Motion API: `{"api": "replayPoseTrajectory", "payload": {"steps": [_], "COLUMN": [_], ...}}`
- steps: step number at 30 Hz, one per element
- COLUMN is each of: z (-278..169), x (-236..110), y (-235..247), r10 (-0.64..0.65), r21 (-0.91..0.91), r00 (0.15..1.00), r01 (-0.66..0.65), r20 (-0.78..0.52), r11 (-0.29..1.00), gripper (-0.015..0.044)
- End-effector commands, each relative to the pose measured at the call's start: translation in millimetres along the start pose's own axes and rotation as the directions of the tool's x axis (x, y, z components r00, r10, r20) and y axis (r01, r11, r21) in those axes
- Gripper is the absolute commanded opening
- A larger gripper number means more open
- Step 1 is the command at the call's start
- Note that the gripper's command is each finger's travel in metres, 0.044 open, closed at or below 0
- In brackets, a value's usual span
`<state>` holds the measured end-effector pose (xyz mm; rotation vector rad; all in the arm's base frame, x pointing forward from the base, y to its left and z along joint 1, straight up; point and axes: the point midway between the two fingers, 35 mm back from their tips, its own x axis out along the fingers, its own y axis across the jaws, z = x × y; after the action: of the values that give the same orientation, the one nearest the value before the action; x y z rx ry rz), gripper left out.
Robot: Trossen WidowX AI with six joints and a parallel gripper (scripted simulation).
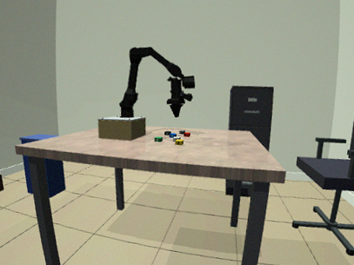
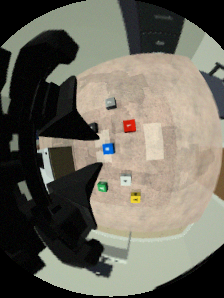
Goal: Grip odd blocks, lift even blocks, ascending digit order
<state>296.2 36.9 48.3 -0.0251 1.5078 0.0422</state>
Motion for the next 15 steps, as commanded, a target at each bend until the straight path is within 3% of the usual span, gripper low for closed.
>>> {"api": "replayPoseTrajectory", "payload": {"steps": [1, 7, 15], "z": [-10, -12, -12], "x": [55, 67, 76], "y": [-3, -3, -3], "r10": [-0.004, -0.004, -0.004], "r21": [-0.005, -0.005, -0.005], "r00": [0.999, 0.999, 0.999], "r01": [0.004, 0.004, 0.004], "r20": [-0.035, -0.035, -0.035], "r11": [1.000, 1.000, 1.000], "gripper": [0.0251, 0.0400, 0.0400]}}
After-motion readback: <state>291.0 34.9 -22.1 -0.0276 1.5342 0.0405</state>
